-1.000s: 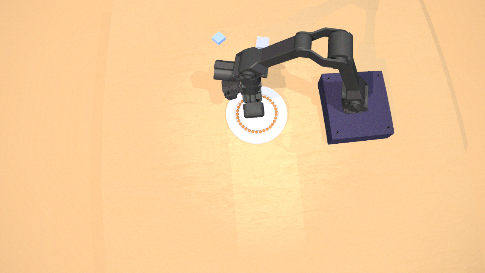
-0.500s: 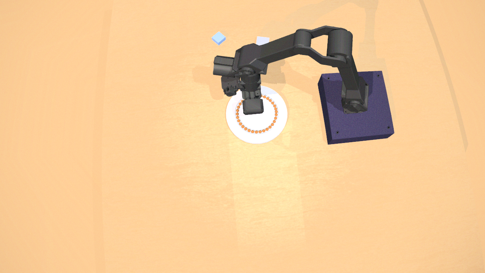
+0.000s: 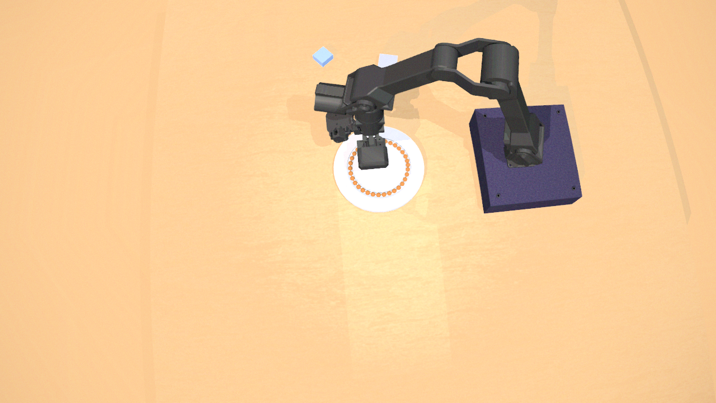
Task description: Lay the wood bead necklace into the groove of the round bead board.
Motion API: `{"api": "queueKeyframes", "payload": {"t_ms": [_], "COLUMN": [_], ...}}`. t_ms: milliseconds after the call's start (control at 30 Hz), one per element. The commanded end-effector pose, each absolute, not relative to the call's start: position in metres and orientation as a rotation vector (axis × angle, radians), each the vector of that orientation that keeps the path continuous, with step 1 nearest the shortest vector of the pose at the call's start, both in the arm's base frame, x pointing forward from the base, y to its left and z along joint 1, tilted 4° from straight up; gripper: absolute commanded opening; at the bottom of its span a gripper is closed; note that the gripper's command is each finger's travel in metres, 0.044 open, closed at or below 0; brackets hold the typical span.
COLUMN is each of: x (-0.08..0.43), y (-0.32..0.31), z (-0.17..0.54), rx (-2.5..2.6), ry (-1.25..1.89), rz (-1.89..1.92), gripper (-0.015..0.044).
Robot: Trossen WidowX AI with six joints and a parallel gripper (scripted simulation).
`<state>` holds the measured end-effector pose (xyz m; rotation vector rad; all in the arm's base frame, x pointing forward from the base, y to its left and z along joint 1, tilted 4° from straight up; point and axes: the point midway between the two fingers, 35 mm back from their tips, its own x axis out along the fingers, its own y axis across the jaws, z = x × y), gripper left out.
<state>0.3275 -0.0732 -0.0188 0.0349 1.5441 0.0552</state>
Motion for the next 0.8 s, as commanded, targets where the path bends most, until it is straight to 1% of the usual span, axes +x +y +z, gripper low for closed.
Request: {"api": "queueKeyframes", "payload": {"t_ms": [0,200,767], "x": [0.3276,0.3265,0.3265], "y": [-0.0732,-0.0731,-0.0733], "z": [-0.0184,-0.0175,-0.0145], "rx": [0.035,0.035,0.03], "ry": [1.544,1.547,1.545], "rz": [0.055,0.056,0.056], "gripper": [0.0289,0.044,0.044]}}
